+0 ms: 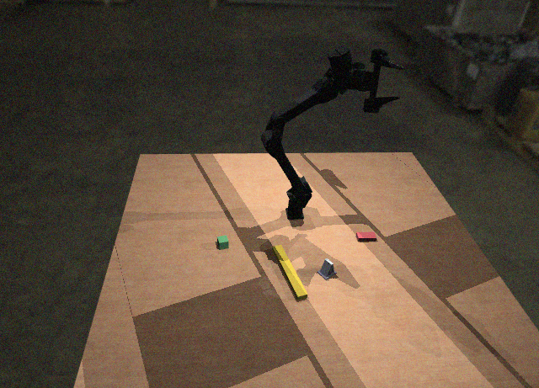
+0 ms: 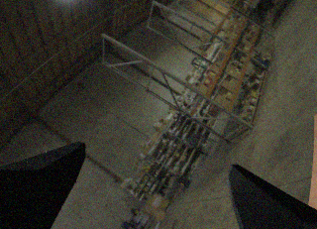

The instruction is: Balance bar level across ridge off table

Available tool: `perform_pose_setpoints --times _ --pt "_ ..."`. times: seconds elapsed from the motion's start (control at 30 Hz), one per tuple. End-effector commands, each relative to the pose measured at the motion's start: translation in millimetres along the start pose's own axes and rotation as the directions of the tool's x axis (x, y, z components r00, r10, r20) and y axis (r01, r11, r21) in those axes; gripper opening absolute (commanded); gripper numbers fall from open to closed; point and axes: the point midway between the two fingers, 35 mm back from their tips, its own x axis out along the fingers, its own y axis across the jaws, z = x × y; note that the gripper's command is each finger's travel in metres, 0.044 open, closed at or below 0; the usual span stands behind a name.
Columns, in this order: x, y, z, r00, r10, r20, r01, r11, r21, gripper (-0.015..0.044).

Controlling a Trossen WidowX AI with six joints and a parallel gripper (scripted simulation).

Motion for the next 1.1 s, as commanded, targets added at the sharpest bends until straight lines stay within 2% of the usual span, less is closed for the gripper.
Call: perform_pose_setpoints --times 0.0,0.07,0.1,0.53,1.07 --pt "0.5 -0.5 -0.3 1.0 -0.001 0.0 0.001 1.0 -0.004 0.0374" --pt "4.2 -4.3 -2.2 1.0 -0.012 0.004 0.013 0.999 -0.038 0.0321" --pt "7.0 -7.3 -3.6 1.0 -0.021 0.007 0.021 0.998 -0.063 0.0315" --pt "45.2 -51.4 -15.3 0.99 -0.137 0.036 0.141 0.926 -0.35 0.0315" --pt "84.1 -118.3 -3.5 0.947 -0.309 0.092 0.301 0.745 -0.596 0.0315"
